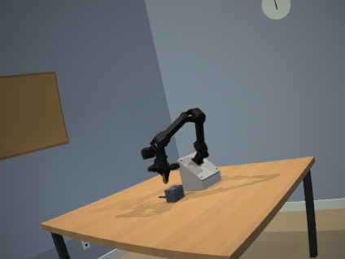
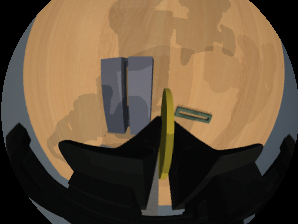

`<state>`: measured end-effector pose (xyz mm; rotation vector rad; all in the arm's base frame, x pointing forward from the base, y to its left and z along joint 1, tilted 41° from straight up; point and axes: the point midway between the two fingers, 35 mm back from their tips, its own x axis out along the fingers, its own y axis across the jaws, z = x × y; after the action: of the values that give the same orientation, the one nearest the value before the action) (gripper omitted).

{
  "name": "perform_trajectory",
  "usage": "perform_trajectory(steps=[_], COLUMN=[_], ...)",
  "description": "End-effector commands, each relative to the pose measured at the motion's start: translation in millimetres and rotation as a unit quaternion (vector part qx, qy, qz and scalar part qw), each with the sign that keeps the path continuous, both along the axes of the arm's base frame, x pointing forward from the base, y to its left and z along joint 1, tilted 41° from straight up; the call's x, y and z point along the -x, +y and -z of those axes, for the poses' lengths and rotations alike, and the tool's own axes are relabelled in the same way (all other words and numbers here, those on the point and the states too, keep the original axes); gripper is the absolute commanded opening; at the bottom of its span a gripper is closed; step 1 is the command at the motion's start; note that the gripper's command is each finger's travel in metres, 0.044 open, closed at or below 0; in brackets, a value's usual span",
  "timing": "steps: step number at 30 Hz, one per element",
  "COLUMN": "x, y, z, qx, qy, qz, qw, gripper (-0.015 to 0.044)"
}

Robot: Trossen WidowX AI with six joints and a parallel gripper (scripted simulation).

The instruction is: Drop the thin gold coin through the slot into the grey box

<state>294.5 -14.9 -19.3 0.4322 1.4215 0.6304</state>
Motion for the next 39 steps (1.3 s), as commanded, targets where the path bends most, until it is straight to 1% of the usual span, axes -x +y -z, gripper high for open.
perform_trajectory(steps=[1,13,25,39], x=[1,-1,-3,2], y=[10,33,28,36], z=[-7,-25,-22,-25], qx=[-0.004,-0.009,-0.006,-0.007], qy=[0.004,0.006,0.001,0.007], qz=[0.002,0.003,0.001,0.007], qw=[1.0,1.0,1.0,1.0], gripper=[0.0,0.0,0.0,0.0])
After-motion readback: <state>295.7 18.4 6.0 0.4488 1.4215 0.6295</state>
